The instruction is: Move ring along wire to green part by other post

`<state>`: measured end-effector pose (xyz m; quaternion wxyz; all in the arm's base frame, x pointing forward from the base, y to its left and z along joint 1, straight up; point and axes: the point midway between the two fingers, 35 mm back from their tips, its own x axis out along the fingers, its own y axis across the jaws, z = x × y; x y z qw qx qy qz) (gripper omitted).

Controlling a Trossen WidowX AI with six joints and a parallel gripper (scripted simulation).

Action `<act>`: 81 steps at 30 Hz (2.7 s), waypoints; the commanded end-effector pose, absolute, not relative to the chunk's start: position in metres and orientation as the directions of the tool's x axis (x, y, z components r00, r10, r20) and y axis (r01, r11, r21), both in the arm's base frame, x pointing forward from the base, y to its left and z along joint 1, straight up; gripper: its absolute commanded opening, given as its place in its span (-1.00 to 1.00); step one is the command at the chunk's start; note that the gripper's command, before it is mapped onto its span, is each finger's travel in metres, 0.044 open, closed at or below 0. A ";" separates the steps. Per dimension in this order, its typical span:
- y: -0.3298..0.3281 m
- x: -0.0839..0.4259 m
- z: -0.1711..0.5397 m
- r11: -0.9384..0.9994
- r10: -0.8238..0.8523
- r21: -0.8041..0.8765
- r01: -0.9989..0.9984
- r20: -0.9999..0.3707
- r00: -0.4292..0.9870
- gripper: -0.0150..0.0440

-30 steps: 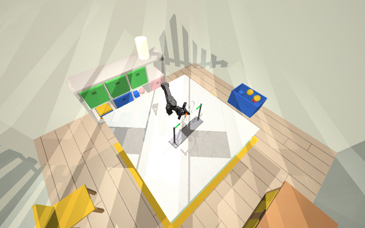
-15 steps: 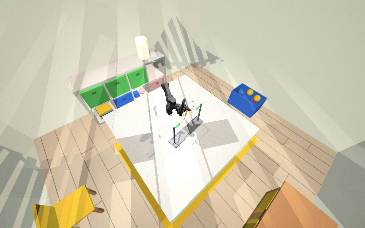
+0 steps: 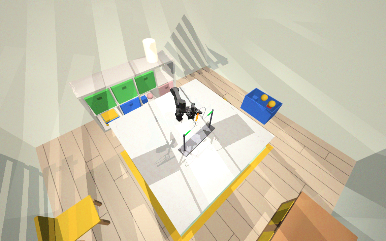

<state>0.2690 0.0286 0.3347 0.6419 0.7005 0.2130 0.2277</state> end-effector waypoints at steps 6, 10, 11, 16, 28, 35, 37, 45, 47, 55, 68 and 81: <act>0.023 0.269 0.366 -0.276 0.578 0.961 0.029 0.142 0.804 -1.00; 0.019 0.269 0.378 -0.351 0.567 0.936 0.039 0.179 0.804 -1.00; 0.018 0.269 0.381 -0.368 0.564 0.929 0.042 0.187 0.805 -1.00; 0.012 0.270 0.393 -0.439 0.550 0.897 0.053 0.222 0.806 -1.00; 0.000 0.271 0.411 -0.510 0.534 0.857 0.067 0.255 0.806 -1.00; -0.002 0.271 0.414 -0.482 0.543 0.874 0.066 0.239 0.805 -1.00; -0.002 0.271 0.414 -0.474 0.545 0.878 0.065 0.234 0.805 -1.00; -0.002 0.271 0.413 -0.396 0.564 0.917 0.058 0.193 0.803 -1.00; -0.001 0.271 0.413 -0.373 0.569 0.926 0.056 0.180 0.802 -1.00; 0.000 0.271 0.410 -0.274 0.586 0.961 0.047 0.128 0.800 -1.00; 0.001 0.271 0.404 -0.103 0.600 0.994 0.032 0.036 0.799 -1.00; 0.001 0.271 0.399 0.073 0.597 0.997 0.018 -0.058 0.800 -1.00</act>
